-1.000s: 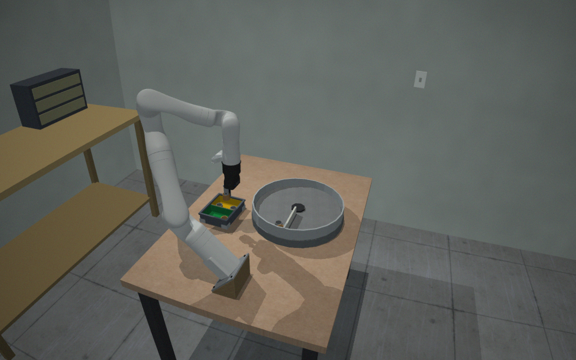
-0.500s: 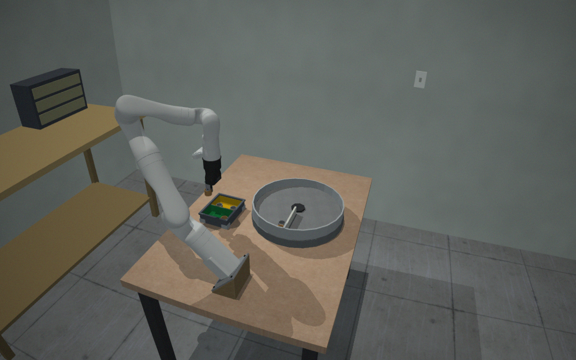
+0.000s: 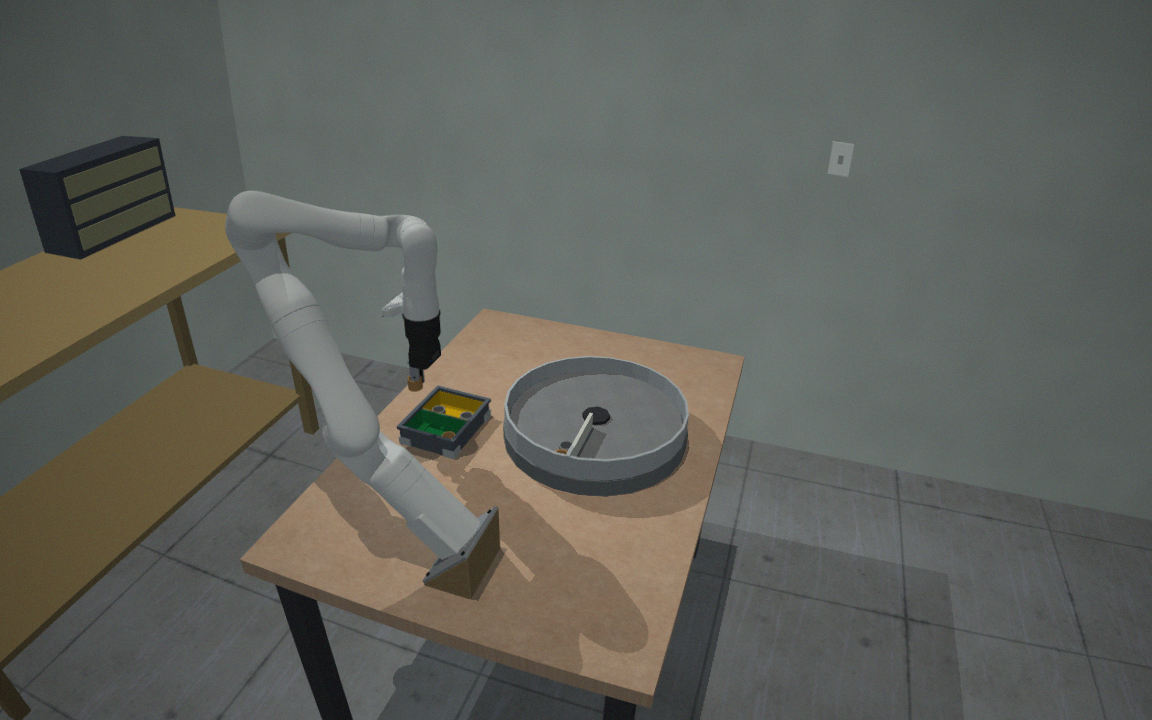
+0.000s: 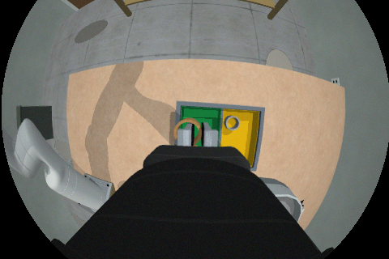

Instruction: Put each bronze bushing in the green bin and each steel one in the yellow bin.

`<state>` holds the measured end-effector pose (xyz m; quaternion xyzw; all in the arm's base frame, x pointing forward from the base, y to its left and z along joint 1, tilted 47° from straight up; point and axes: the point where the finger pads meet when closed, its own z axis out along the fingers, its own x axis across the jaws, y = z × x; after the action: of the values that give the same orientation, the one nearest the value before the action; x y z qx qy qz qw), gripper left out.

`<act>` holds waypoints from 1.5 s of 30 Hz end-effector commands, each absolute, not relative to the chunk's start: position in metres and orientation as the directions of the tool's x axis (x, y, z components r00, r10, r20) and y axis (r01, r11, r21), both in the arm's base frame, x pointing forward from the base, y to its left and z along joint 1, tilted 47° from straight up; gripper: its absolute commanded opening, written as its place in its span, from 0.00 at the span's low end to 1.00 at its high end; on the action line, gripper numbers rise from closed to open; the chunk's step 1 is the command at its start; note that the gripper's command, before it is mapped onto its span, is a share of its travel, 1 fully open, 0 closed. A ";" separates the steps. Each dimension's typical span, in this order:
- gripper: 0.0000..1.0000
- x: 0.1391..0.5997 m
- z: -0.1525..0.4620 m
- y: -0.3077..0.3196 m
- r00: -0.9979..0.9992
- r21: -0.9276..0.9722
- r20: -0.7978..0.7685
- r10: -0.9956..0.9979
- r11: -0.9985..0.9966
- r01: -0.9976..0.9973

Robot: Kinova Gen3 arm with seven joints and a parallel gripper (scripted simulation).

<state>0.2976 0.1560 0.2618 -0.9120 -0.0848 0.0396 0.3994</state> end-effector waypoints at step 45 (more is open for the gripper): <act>0.00 0.285 0.200 0.222 0.983 -0.735 -0.003 0.185 -0.667 0.123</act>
<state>0.2853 0.2213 0.2005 -0.9121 -0.0846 0.0389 0.3992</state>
